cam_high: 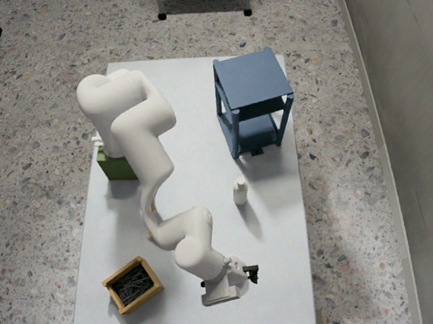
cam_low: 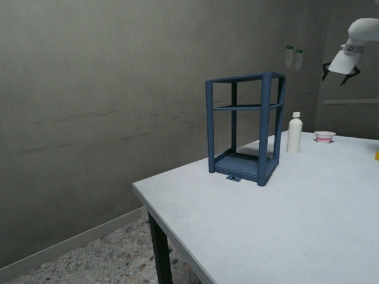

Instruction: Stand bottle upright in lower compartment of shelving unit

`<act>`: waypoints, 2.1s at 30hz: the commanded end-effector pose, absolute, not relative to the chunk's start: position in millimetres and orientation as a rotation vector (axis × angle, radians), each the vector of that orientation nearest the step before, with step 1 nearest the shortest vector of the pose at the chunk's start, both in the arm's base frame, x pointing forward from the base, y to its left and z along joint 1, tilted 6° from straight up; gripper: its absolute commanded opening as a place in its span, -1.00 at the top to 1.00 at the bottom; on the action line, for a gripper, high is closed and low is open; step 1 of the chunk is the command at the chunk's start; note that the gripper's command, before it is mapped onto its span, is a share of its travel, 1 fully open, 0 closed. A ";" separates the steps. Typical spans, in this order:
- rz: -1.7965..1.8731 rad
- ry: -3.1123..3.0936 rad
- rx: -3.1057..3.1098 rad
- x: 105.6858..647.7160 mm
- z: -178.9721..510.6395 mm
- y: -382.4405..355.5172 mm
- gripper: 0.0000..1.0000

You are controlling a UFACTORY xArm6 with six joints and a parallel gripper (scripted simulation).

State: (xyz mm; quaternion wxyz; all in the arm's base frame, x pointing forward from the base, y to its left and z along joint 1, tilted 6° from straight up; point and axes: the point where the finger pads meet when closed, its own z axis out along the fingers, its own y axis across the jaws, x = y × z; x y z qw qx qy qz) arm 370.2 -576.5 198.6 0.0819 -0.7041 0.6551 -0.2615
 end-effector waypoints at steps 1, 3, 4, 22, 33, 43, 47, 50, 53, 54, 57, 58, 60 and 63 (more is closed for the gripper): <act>-0.790 1.957 -2.104 370.6 201.7 -577.5 -1.00; -0.790 1.957 -2.104 370.6 201.7 -577.5 -1.00; -0.790 1.957 -2.104 370.6 201.7 -577.5 -1.00; -0.791 1.953 -2.103 367.5 244.3 -577.4 -1.00; -0.790 1.957 -2.104 363.4 271.9 -576.0 -1.00; -0.712 1.949 -2.119 384.9 265.0 -540.9 -1.00; -0.602 1.942 -2.144 410.1 255.0 -488.6 -1.00; -0.534 1.941 -2.162 416.4 250.5 -467.0 -1.00; -0.463 1.941 -2.185 429.8 242.5 -425.3 -1.00; -0.428 1.942 -2.197 430.5 240.4 -416.3 -1.00; -0.360 1.946 -2.224 435.7 233.8 -384.0 -1.00; -0.360 1.946 -2.224 439.0 232.1 -373.0 -1.00; -0.328 1.948 -2.238 441.9 227.8 -350.8 -1.00; -0.271 1.955 -2.267 443.0 221.0 -317.1 -1.00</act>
